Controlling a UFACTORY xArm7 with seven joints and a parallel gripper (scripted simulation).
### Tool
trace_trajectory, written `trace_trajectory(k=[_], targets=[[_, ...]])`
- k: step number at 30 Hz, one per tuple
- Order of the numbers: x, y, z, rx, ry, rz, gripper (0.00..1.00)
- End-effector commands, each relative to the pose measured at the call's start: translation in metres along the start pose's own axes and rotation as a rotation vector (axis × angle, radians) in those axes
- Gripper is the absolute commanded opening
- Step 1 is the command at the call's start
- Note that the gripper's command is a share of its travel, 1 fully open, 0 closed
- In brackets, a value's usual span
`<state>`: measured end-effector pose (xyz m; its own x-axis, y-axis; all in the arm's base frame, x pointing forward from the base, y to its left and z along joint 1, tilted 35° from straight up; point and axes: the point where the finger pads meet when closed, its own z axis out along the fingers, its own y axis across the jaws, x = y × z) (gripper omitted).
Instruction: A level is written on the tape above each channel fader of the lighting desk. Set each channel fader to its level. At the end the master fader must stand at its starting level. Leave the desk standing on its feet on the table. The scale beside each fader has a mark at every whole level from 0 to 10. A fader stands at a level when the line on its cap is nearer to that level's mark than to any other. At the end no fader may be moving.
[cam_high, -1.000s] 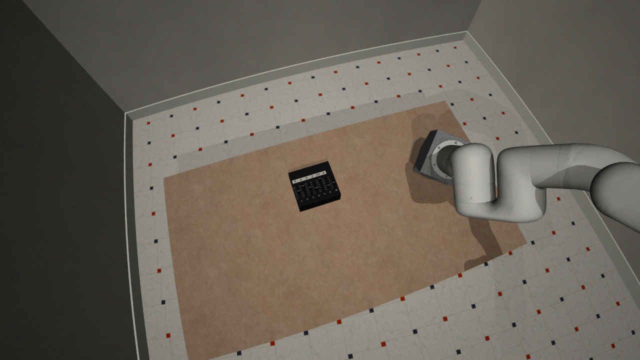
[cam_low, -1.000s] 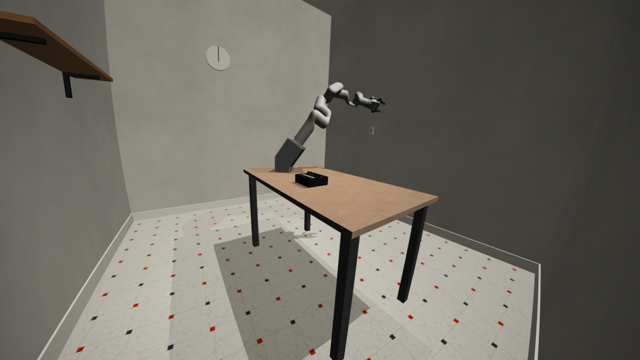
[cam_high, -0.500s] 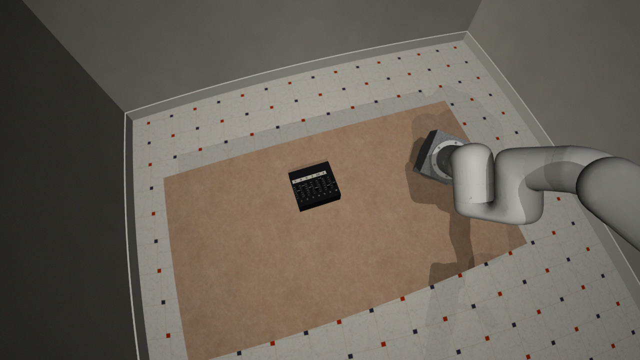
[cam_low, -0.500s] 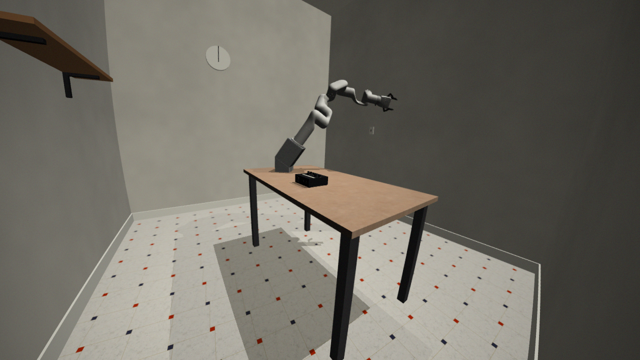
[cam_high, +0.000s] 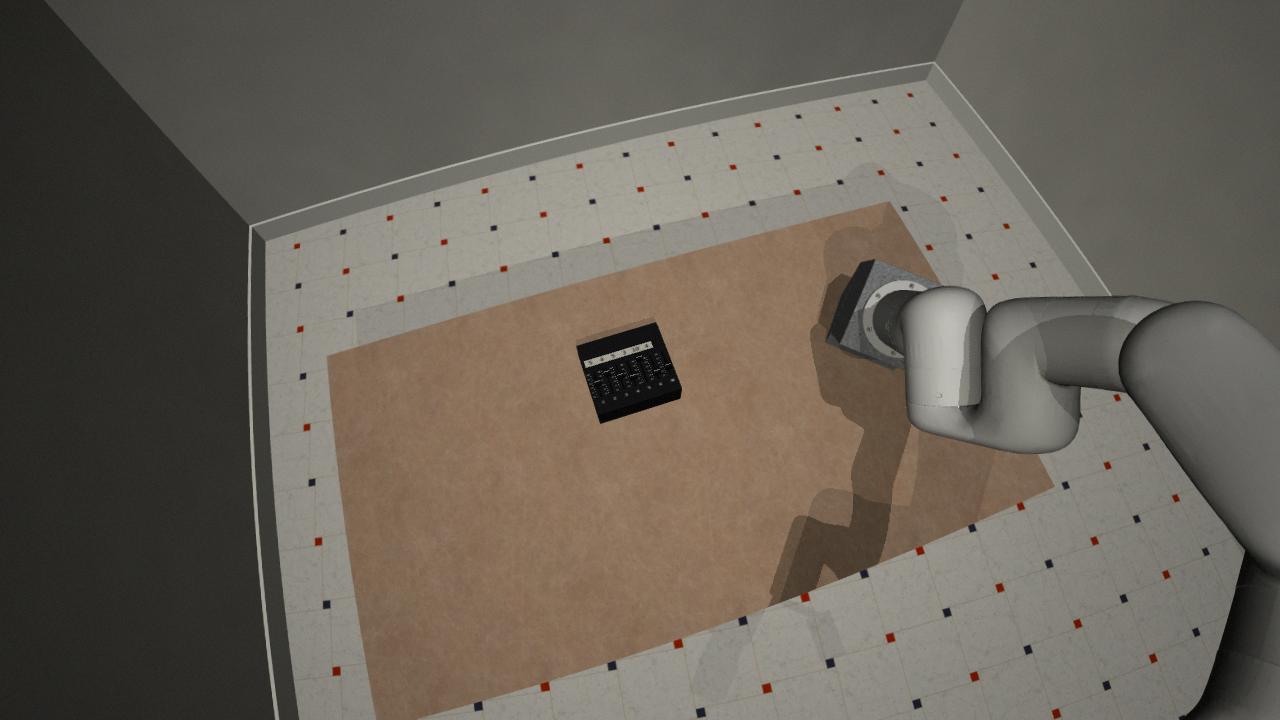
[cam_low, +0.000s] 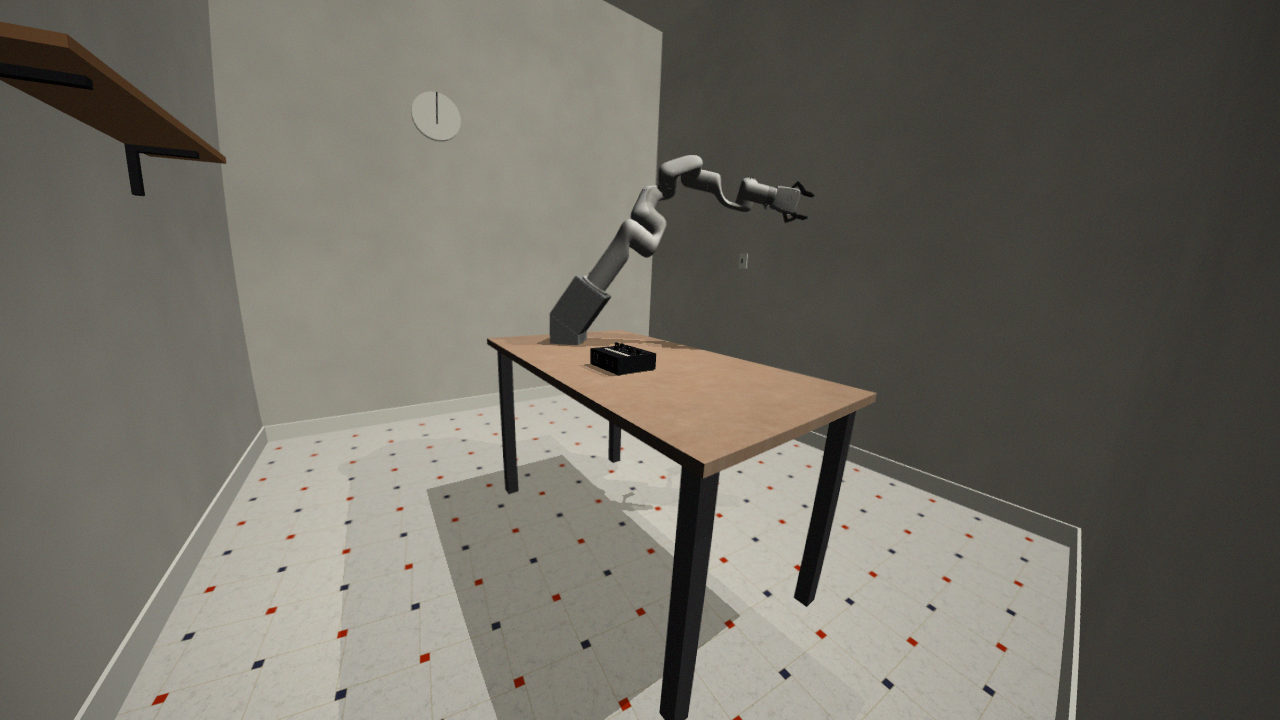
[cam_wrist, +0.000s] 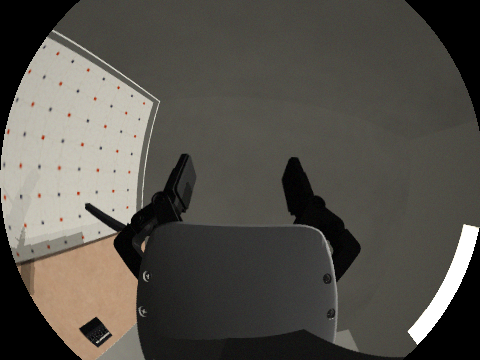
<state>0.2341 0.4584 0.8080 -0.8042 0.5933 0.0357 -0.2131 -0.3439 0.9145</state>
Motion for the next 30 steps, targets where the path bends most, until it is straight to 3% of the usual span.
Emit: trace_trajectory(k=[1,2,3,4,7,9,10,11,15,16,18,19,22,23,26,28,29,30], targets=[[-0.051,-0.003,0.006,0.02,-0.04,-0.087,1.0],[-0.062,-0.004,0.008,0.02,-0.04,-0.087,1.0],[-0.098,-0.014,0.004,0.075,-0.104,-0.21,1.0],[-0.109,-0.016,0.005,0.075,-0.104,-0.21,1.0],[-0.136,-0.02,0.006,0.075,-0.104,-0.21,1.0],[-0.136,-0.02,0.006,0.075,-0.104,-0.21,1.0],[-0.179,-0.035,-0.002,0.148,-0.159,-0.327,1.0],[-0.19,-0.038,-0.003,0.148,-0.159,-0.327,1.0],[-0.209,-0.042,-0.004,0.148,-0.159,-0.327,1.0],[-0.243,-0.059,-0.015,0.237,-0.201,-0.436,1.0],[-0.243,-0.059,-0.015,0.237,-0.201,-0.436,1.0],[-0.275,-0.068,-0.02,0.237,-0.201,-0.436,1.0],[-0.279,-0.07,-0.021,0.237,-0.201,-0.436,1.0],[-0.31,-0.089,-0.036,0.338,-0.229,-0.533,1.0],[-0.34,-0.1,-0.044,0.338,-0.229,-0.533,1.0],[-0.344,-0.102,-0.045,0.338,-0.229,-0.533,1.0],[-0.369,-0.121,-0.063,0.449,-0.24,-0.617,1.0],[-0.38,-0.126,-0.067,0.449,-0.24,-0.617,1.0]])
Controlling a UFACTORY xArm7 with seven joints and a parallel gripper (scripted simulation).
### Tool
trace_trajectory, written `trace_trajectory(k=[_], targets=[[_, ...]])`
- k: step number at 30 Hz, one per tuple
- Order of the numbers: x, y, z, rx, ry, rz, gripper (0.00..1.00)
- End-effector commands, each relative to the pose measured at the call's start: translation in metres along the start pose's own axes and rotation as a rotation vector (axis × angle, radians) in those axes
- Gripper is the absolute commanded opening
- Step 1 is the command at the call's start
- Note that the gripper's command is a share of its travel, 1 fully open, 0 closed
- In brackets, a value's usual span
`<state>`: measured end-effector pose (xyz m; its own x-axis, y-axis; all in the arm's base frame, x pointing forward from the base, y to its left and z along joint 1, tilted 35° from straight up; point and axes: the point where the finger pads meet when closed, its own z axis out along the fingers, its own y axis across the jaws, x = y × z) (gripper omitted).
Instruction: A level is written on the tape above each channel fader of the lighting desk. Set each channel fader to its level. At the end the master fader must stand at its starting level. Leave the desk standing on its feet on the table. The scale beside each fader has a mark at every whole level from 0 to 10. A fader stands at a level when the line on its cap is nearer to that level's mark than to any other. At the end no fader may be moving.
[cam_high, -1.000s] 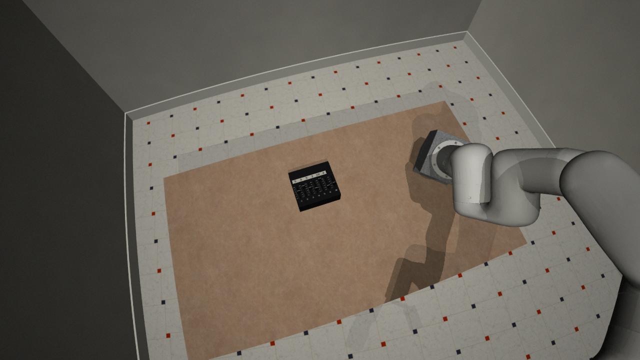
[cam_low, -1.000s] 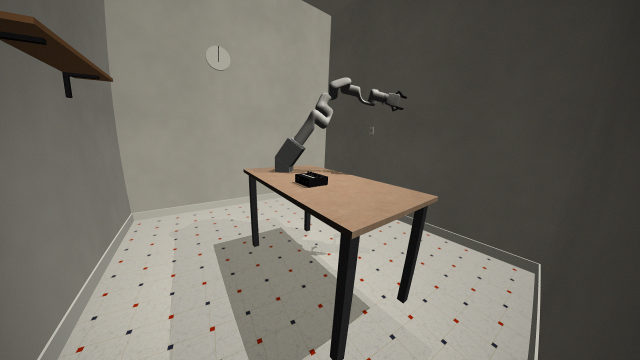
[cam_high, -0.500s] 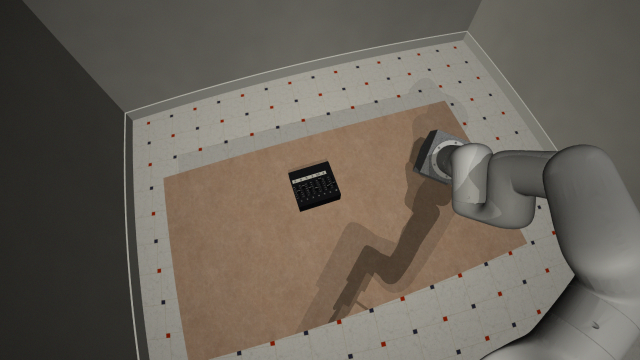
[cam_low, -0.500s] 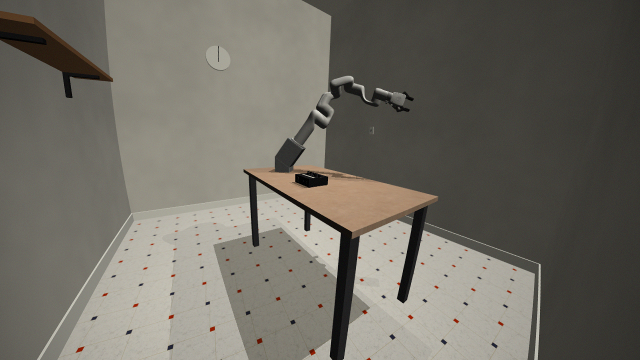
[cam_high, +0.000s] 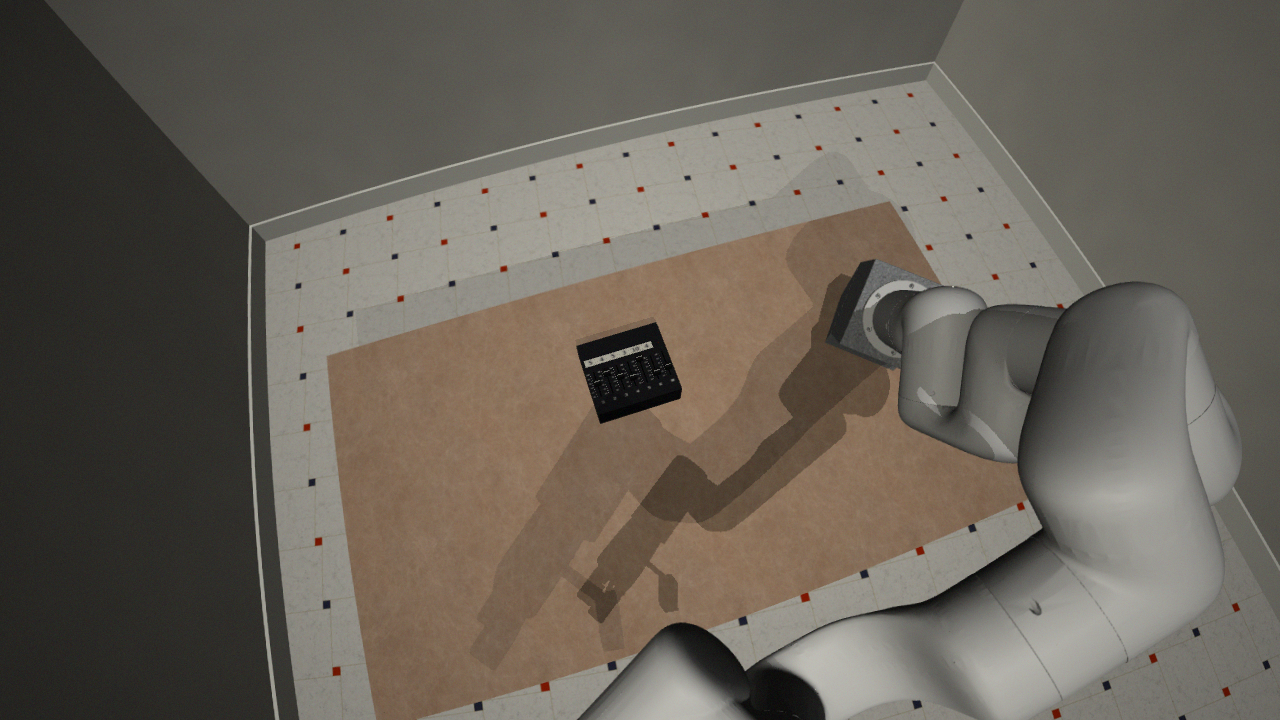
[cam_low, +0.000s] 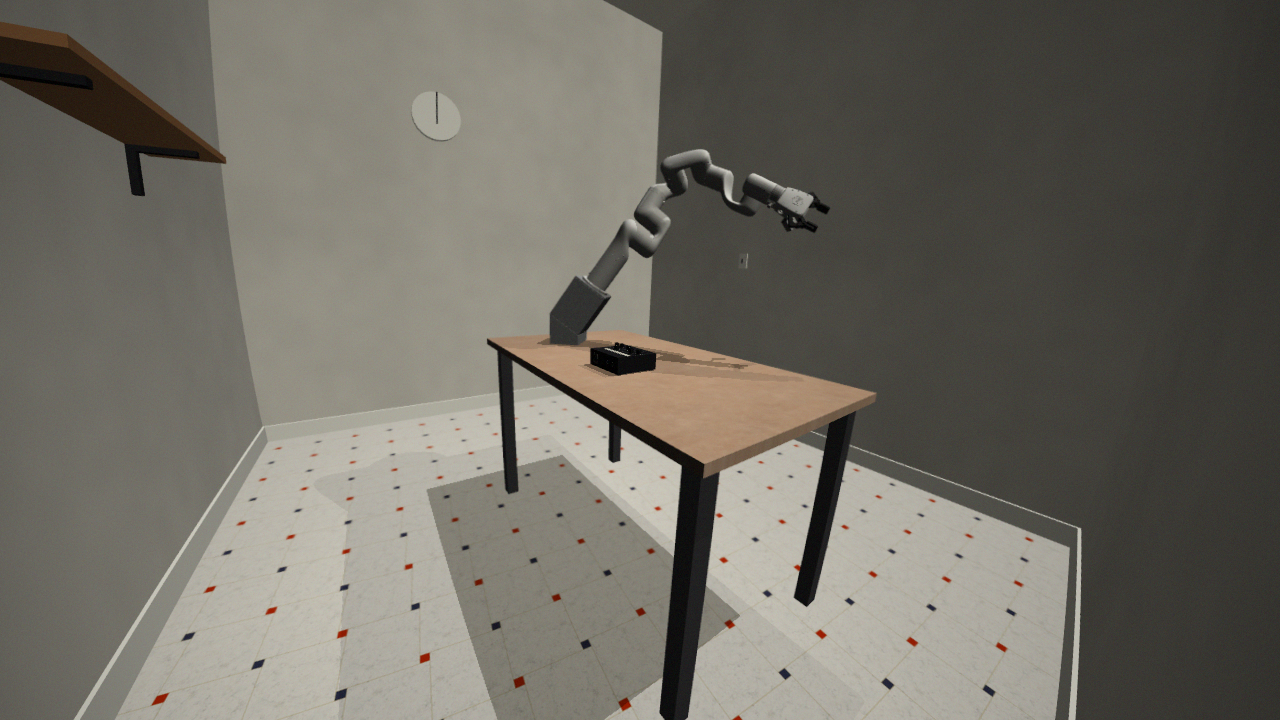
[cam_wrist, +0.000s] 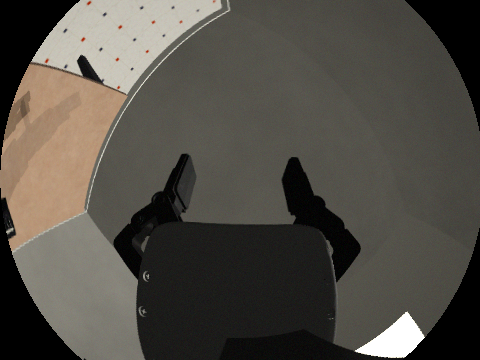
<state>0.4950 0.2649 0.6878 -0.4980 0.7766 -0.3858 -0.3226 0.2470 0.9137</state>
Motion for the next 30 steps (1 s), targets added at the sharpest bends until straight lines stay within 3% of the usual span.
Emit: trace_trajectory(k=[1,5,6,9,11,12,15,29,30], targets=[[-0.038,-0.062,0.002,0.101,0.0,-0.117,1.0],[-0.047,-0.076,0.003,0.101,0.0,-0.117,1.0],[-0.063,-0.119,-0.005,0.202,0.019,-0.203,1.0],[-0.076,-0.144,-0.006,0.202,0.019,-0.203,1.0],[-0.076,-0.144,-0.006,0.202,0.019,-0.203,1.0],[-0.085,-0.183,-0.018,0.301,0.055,-0.276,1.0],[-0.097,-0.211,-0.022,0.301,0.055,-0.276,1.0],[-0.097,-0.211,-0.022,0.301,0.055,-0.276,1.0],[-0.112,-0.276,-0.043,0.393,0.105,-0.336,1.0]])
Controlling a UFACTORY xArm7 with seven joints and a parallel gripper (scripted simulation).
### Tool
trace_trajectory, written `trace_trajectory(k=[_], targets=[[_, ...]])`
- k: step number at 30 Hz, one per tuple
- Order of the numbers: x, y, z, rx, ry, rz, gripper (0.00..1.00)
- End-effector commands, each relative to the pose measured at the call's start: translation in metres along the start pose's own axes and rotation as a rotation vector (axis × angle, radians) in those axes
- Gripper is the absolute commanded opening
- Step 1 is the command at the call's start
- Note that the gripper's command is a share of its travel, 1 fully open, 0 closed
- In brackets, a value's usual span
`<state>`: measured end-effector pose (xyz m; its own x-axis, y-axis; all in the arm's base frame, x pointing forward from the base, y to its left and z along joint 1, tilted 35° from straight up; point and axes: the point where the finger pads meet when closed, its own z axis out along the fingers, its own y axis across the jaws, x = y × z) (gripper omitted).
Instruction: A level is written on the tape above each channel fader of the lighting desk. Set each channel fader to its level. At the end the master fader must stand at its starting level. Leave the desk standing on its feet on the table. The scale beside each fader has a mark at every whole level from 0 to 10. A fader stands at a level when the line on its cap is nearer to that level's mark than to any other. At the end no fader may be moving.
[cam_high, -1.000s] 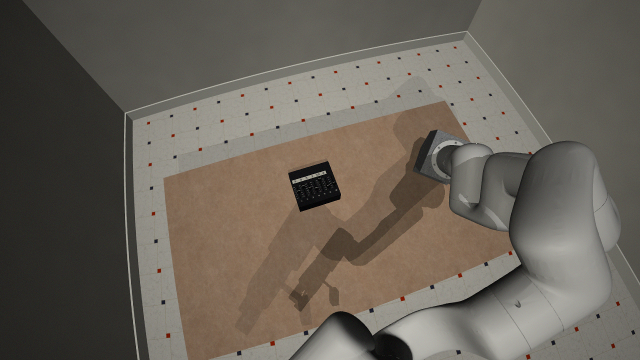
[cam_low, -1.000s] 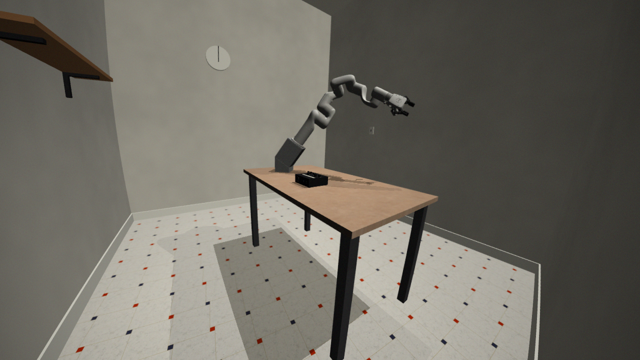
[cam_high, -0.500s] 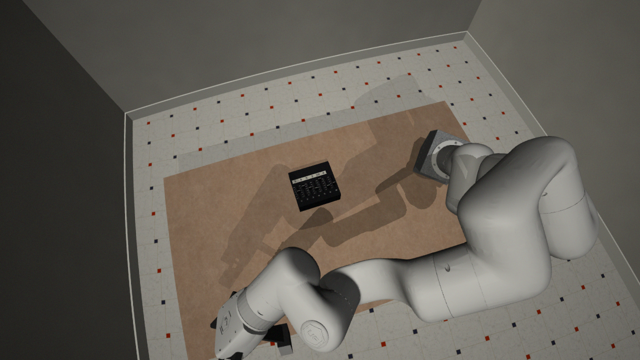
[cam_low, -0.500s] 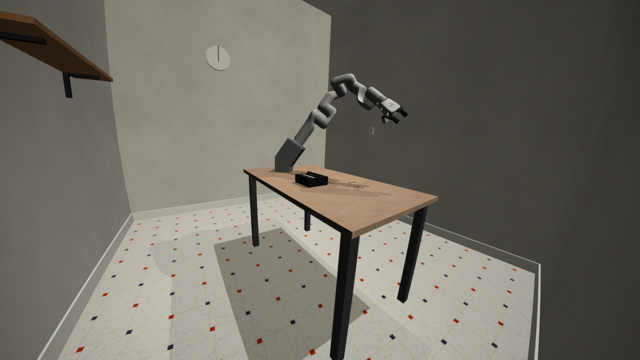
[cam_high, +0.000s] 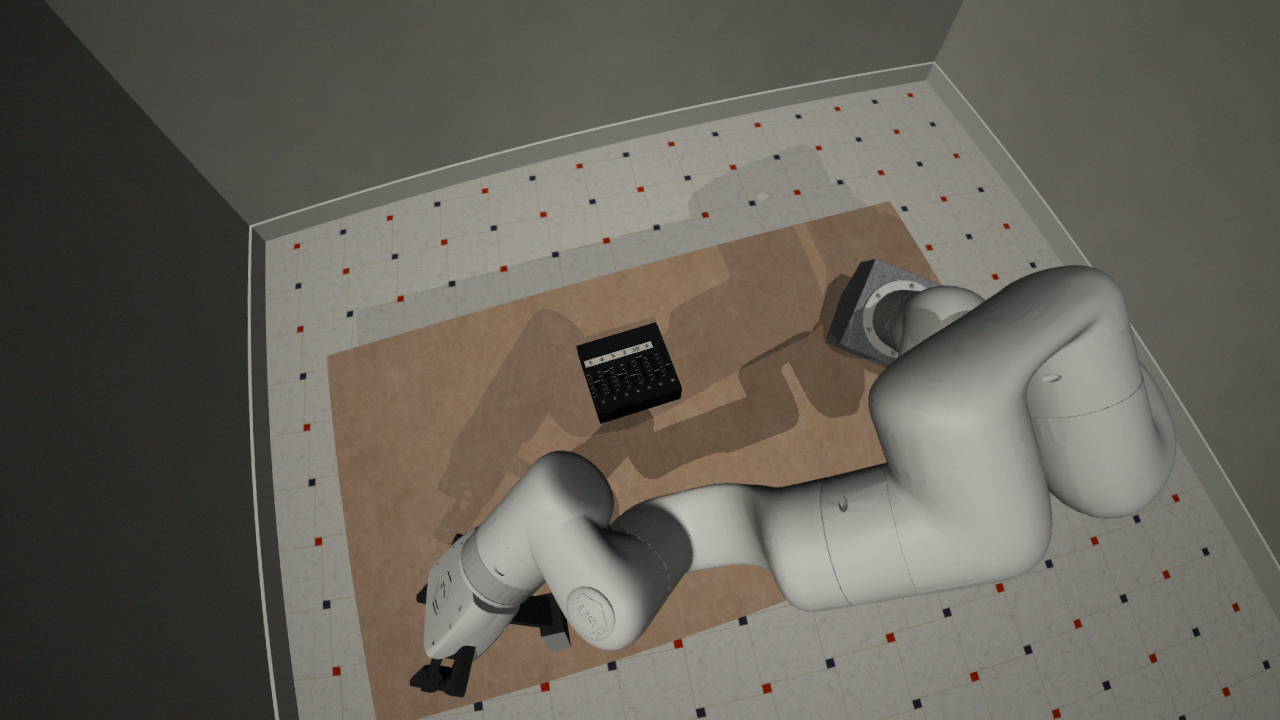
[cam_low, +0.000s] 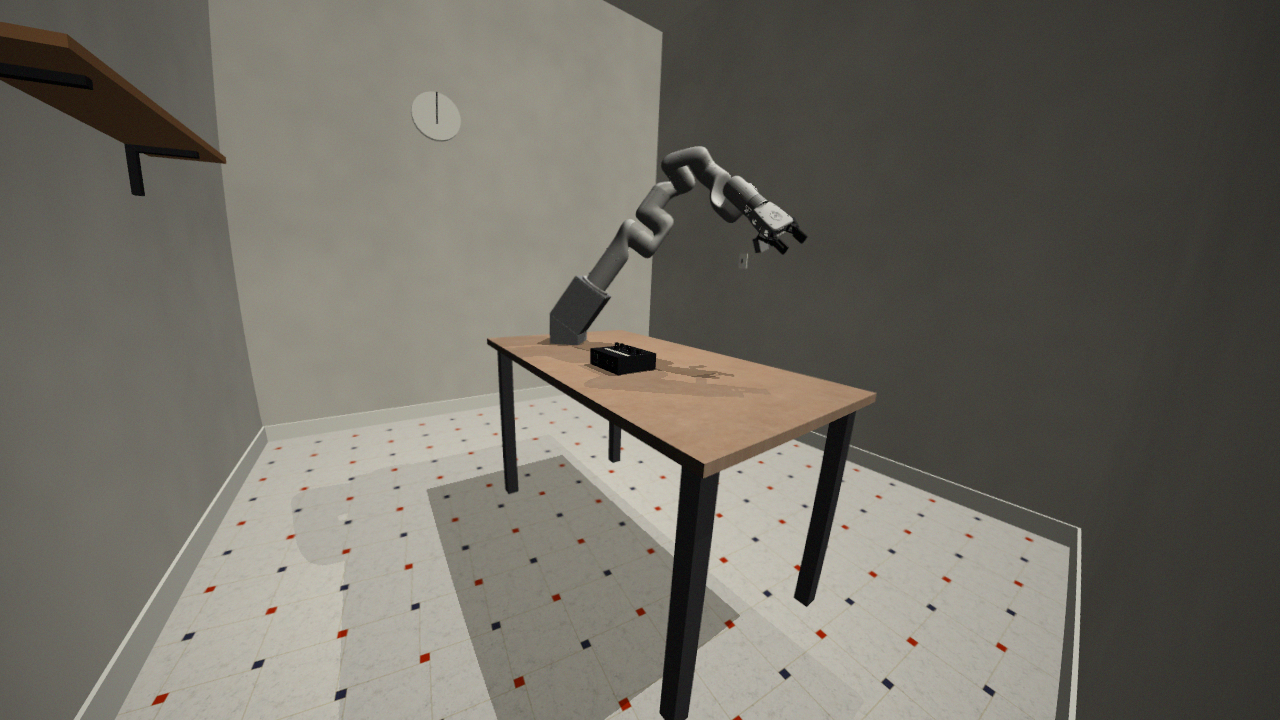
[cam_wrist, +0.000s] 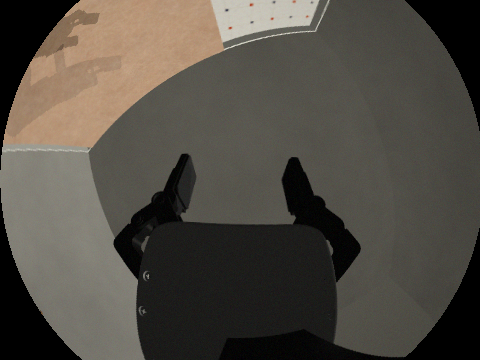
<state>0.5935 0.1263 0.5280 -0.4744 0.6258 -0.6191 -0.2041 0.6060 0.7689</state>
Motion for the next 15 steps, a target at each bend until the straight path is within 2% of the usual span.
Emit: trace_trajectory(k=[1,13,14,15], targets=[[0.002,-0.07,-0.002,0.087,0.048,-0.066,1.0],[0.002,-0.07,-0.002,0.087,0.048,-0.066,1.0],[0.013,-0.135,-0.009,0.164,0.112,-0.122,1.0],[0.013,-0.135,-0.009,0.164,0.112,-0.122,1.0]])
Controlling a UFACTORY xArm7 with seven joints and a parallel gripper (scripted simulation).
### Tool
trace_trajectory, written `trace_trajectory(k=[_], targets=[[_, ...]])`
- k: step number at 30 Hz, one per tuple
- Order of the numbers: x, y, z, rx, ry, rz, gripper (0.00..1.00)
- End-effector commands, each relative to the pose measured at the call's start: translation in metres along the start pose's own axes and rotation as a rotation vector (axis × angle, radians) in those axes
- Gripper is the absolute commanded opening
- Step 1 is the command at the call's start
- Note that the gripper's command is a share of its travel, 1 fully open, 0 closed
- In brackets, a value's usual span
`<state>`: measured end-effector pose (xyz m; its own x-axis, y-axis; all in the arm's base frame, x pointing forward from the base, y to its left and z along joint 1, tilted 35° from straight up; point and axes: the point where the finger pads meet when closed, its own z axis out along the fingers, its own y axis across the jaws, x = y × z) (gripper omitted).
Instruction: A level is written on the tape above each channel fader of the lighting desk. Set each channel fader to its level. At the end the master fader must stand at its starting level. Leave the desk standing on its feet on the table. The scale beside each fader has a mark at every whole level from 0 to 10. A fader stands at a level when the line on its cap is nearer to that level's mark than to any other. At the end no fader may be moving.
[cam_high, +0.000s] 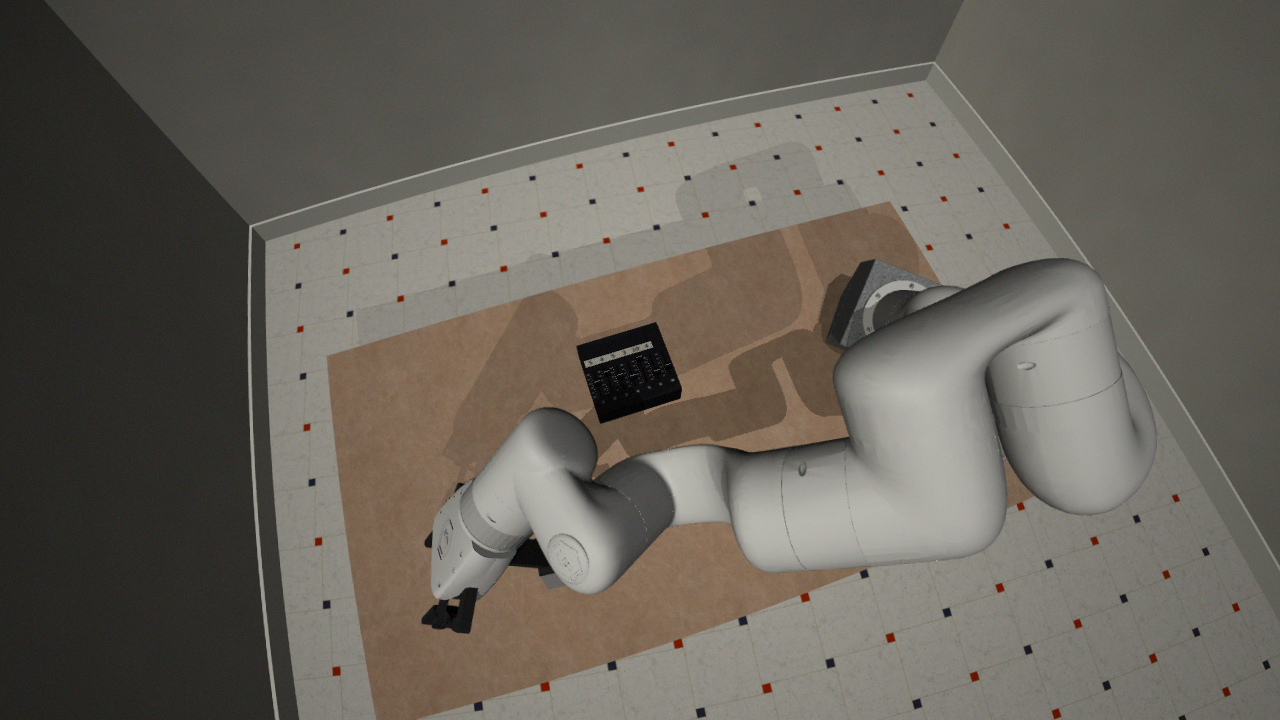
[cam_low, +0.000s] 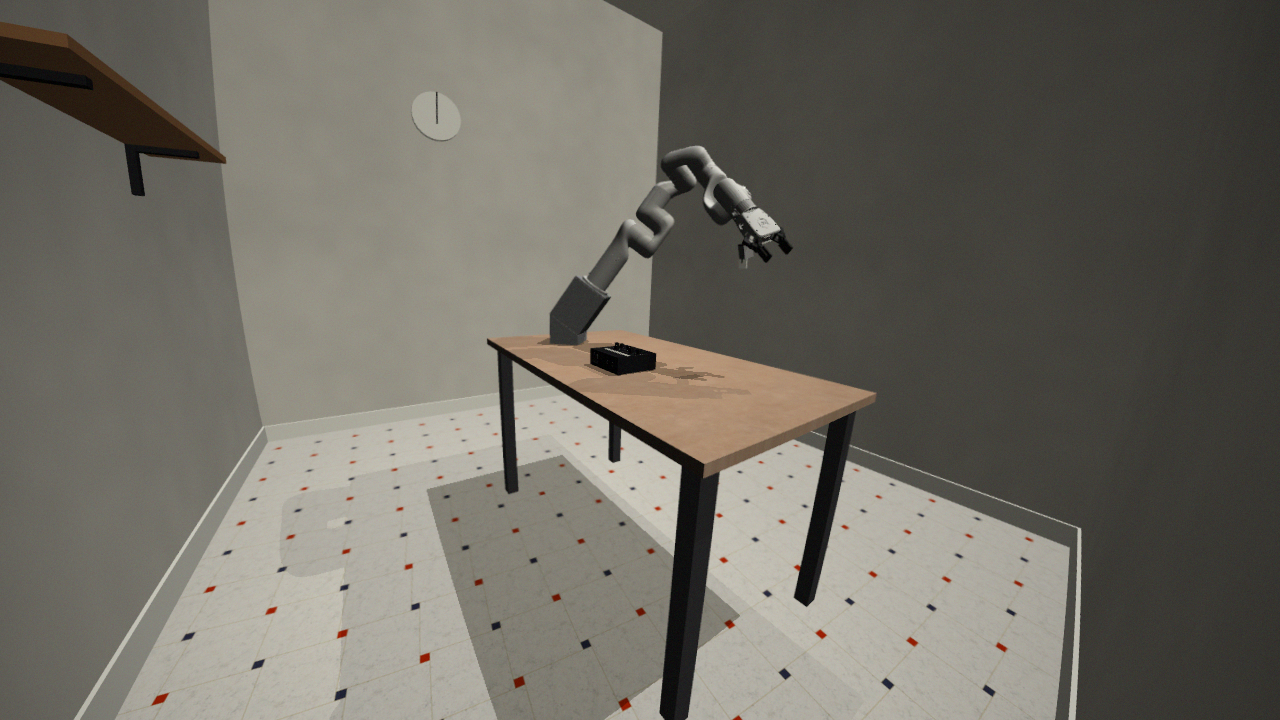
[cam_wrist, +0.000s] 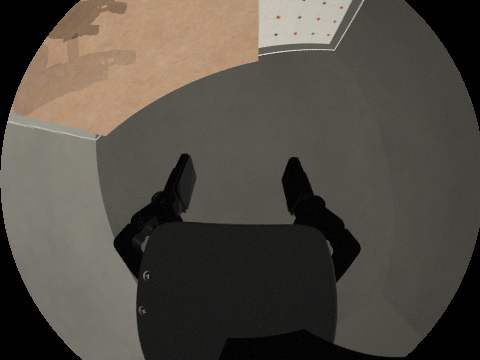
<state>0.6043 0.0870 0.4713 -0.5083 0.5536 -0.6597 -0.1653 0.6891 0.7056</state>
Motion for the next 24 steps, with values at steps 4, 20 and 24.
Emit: trace_trajectory(k=[4,20,24], targets=[[0.013,-0.065,-0.002,0.077,0.057,-0.052,1.0],[0.033,-0.124,-0.007,0.14,0.129,-0.098,1.0],[0.033,-0.124,-0.007,0.14,0.129,-0.098,1.0]])
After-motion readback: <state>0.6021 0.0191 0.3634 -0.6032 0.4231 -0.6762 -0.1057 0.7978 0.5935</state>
